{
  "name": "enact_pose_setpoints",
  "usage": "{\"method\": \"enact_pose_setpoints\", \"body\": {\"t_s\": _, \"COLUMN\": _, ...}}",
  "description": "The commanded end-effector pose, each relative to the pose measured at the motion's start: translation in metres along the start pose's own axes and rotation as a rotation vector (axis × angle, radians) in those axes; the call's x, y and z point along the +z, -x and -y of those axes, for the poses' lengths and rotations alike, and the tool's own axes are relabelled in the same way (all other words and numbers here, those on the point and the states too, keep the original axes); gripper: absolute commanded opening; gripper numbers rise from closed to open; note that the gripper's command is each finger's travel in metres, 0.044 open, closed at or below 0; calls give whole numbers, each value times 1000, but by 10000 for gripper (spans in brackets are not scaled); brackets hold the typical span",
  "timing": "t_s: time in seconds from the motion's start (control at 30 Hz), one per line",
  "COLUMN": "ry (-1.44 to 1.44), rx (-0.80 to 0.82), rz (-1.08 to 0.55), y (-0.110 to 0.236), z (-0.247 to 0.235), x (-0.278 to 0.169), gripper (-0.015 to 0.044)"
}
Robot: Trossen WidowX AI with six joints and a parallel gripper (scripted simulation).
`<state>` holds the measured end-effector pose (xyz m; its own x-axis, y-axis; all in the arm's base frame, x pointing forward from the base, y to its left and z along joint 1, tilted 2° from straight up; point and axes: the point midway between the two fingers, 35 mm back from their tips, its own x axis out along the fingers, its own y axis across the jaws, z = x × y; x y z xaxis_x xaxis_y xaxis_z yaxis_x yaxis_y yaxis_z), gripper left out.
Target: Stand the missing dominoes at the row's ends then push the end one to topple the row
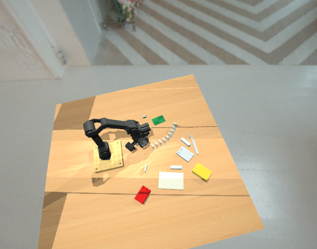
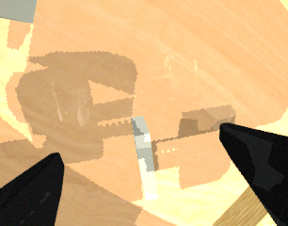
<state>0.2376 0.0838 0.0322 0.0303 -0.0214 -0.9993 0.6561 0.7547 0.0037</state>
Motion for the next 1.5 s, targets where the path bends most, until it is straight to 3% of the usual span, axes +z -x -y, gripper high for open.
{"method": "enact_pose_setpoints", "body": {"t_s": 0.0, "ry": 1, "rx": 5, "rz": 4, "y": -6, "z": 1, "x": 0, "gripper": 440}}
{"method": "enact_pose_setpoints", "body": {"t_s": 0.53, "ry": 1, "rx": 5, "rz": 4, "y": -21, "z": 2, "x": 0, "gripper": 440}}
{"method": "enact_pose_setpoints", "body": {"t_s": 1.07, "ry": 1, "rx": 5, "rz": 4, "y": -21, "z": 2, "x": 0, "gripper": 20}}
{"method": "enact_pose_setpoints", "body": {"t_s": 1.37, "ry": 1, "rx": 5, "rz": 4, "y": -19, "z": 2, "x": 0, "gripper": 20}}
{"method": "enact_pose_setpoints", "body": {"t_s": 1.47, "ry": 1, "rx": 5, "rz": 4, "y": 7, "z": 3, "x": 1, "gripper": 20}}
